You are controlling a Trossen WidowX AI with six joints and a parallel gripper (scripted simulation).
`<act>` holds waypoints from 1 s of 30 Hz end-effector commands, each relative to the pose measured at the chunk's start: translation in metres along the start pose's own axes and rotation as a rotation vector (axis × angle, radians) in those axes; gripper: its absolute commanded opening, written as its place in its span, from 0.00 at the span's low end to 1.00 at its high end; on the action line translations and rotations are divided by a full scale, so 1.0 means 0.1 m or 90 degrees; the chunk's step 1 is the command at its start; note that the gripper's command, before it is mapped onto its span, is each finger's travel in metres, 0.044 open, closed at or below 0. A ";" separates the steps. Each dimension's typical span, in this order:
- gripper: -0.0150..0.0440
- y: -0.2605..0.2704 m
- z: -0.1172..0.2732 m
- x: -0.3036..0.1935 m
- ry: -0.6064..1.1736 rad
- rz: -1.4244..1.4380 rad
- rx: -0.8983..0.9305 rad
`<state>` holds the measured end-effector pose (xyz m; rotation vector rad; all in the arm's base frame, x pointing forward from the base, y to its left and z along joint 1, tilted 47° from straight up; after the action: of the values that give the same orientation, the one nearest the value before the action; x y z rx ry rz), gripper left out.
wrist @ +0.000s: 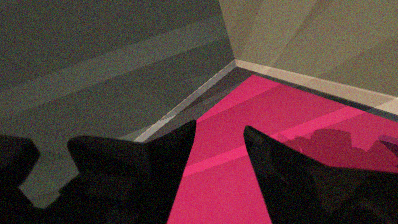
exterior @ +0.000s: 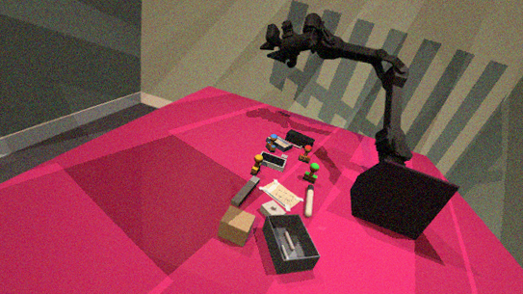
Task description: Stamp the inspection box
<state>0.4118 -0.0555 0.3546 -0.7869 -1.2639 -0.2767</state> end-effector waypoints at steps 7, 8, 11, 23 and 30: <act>0.64 0.67 0.34 -1.03 0.257 0.110 0.117; 0.64 0.72 0.40 -1.13 0.283 0.124 0.126; 0.64 0.83 0.59 -1.45 0.363 0.170 0.144; 0.64 0.75 1.54 -2.56 0.665 0.429 0.118; 0.64 0.57 1.83 -2.78 0.736 0.530 0.073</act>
<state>0.2309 0.0446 0.0931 -0.7617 0.1371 0.0476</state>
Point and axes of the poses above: the point midway between the two fingers, 35 mm back from their tips, its own z axis back along the fingers, its own y axis across the jaws, x = y × z, the point moved 10 cm from there along z, back along the fingers, and after that the axes turned 10 degrees about z, right-handed, at the moved point
